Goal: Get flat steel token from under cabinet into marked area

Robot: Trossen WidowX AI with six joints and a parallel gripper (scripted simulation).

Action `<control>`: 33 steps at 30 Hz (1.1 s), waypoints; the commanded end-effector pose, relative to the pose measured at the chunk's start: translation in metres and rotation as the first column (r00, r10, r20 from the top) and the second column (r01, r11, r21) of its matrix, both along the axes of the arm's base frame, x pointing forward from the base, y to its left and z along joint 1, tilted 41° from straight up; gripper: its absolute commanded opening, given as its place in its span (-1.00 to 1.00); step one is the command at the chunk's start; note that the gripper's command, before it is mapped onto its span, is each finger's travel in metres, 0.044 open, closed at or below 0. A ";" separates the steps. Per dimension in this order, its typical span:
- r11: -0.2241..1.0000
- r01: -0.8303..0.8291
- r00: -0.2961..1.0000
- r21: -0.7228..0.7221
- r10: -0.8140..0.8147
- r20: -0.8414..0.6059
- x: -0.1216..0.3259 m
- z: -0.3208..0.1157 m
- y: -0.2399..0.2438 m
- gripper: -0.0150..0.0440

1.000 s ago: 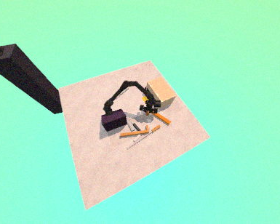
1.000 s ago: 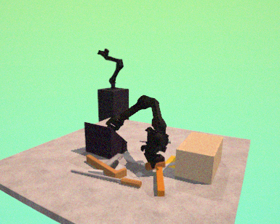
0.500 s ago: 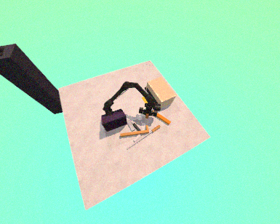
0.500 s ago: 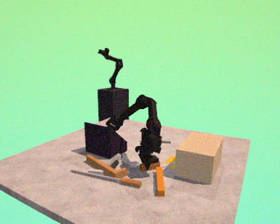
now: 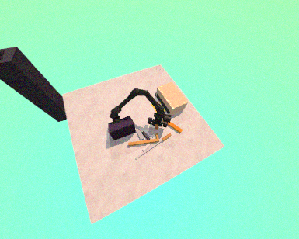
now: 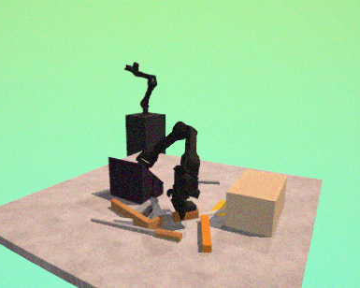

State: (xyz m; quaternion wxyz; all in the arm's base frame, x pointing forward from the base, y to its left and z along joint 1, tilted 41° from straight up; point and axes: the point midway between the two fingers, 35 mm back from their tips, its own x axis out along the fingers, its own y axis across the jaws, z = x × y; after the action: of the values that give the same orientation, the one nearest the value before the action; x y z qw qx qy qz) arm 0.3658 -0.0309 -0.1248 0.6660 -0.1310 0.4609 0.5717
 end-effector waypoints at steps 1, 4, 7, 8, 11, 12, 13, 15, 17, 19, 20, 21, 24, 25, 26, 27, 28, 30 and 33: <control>1.000 0.005 1.000 0.005 -0.005 -0.002 -0.006 -0.007 -0.008 -0.49; 1.000 0.005 1.000 0.004 -0.005 -0.002 -0.009 -0.011 -0.013 -0.49; 1.000 0.005 1.000 0.004 -0.005 -0.002 -0.012 -0.015 -0.018 -0.49; 1.000 0.005 1.000 0.004 -0.005 -0.002 -0.013 -0.016 -0.019 -0.49; 1.000 0.003 1.000 -0.001 -0.003 -0.002 -0.010 -0.011 -0.016 -0.49; 1.000 0.003 1.000 -0.001 -0.003 -0.002 -0.010 -0.011 -0.016 -0.49; 1.000 0.003 1.000 0.000 -0.003 -0.002 -0.010 -0.010 -0.017 -0.49; 1.000 0.004 1.000 0.000 -0.004 -0.002 -0.010 -0.009 -0.019 -0.49; 1.000 0.005 1.000 0.001 -0.005 -0.002 -0.009 -0.006 -0.021 -0.49; 1.000 0.006 1.000 0.002 -0.006 -0.003 -0.010 -0.002 -0.024 -0.49; 1.000 0.007 1.000 0.002 -0.007 -0.004 -0.010 -0.001 -0.025 -0.49; 1.000 0.007 1.000 0.002 -0.007 -0.004 -0.010 0.001 -0.027 -0.49; 1.000 0.010 1.000 0.002 -0.010 -0.006 -0.013 0.004 -0.030 -0.49; 1.000 0.010 1.000 0.002 -0.010 -0.007 -0.013 0.005 -0.030 -0.49; 1.000 0.011 1.000 0.002 -0.011 -0.008 -0.014 0.005 -0.031 -0.49; 1.000 0.012 1.000 0.002 -0.012 -0.008 -0.015 0.005 -0.031 -0.49; 1.000 0.013 1.000 0.002 -0.013 -0.009 -0.015 0.005 -0.032 -0.49; 1.000 0.012 1.000 0.002 -0.012 -0.008 -0.015 0.005 -0.032 -0.49; 1.000 0.012 1.000 0.002 -0.012 -0.008 -0.016 0.006 -0.031 -0.49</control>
State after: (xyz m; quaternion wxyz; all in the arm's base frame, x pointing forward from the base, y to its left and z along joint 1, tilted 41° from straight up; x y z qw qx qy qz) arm 0.3485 -0.0594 -0.1249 0.6627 -0.1238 0.4683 0.5711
